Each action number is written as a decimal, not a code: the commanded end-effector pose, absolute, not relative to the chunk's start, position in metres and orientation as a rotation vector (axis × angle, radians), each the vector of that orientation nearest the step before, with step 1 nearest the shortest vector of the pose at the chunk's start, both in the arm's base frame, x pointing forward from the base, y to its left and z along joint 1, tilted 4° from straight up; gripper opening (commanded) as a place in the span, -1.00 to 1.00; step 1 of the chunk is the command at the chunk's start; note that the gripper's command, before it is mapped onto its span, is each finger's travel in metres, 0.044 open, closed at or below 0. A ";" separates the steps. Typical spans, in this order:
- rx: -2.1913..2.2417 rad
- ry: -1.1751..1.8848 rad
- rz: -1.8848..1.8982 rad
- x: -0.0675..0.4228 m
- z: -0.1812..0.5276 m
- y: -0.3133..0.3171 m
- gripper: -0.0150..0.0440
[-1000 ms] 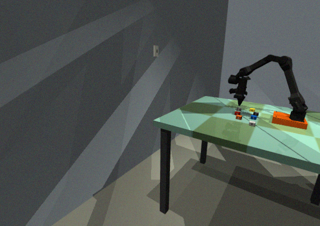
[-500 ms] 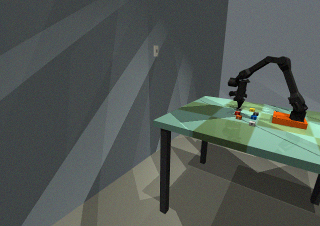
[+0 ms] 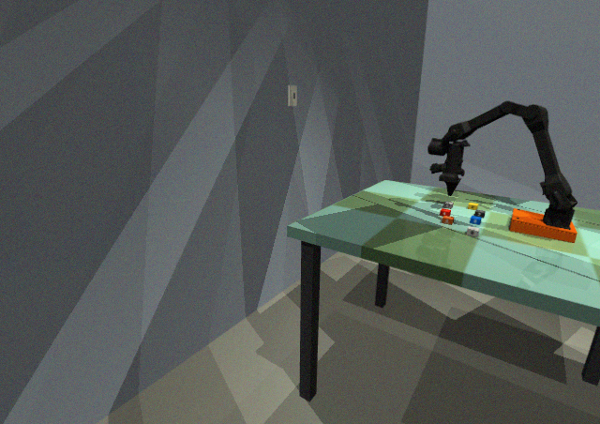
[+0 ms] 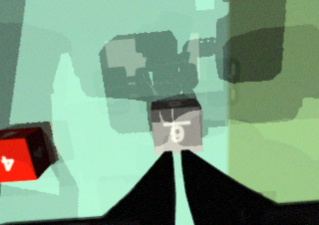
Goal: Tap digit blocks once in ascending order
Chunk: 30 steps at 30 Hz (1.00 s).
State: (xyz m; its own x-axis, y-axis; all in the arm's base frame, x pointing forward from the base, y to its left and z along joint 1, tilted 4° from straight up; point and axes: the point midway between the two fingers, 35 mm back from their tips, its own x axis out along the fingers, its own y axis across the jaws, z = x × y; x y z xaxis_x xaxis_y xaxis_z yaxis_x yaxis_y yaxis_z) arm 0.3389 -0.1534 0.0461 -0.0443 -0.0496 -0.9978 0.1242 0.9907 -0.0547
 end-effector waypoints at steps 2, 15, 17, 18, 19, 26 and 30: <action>0.056 1.600 -0.146 0.343 0.101 -0.152 -0.42; 0.057 1.603 -0.145 0.300 0.128 -0.131 -0.42; 0.057 1.605 -0.144 0.280 0.128 -0.122 -0.42; 0.058 1.605 -0.144 0.270 0.128 -0.117 -0.42; 0.058 1.606 -0.144 0.260 0.127 -0.113 -0.42; 0.059 1.609 -0.143 0.226 0.121 -0.098 -0.42; 0.059 1.609 -0.143 0.226 0.119 -0.098 -0.42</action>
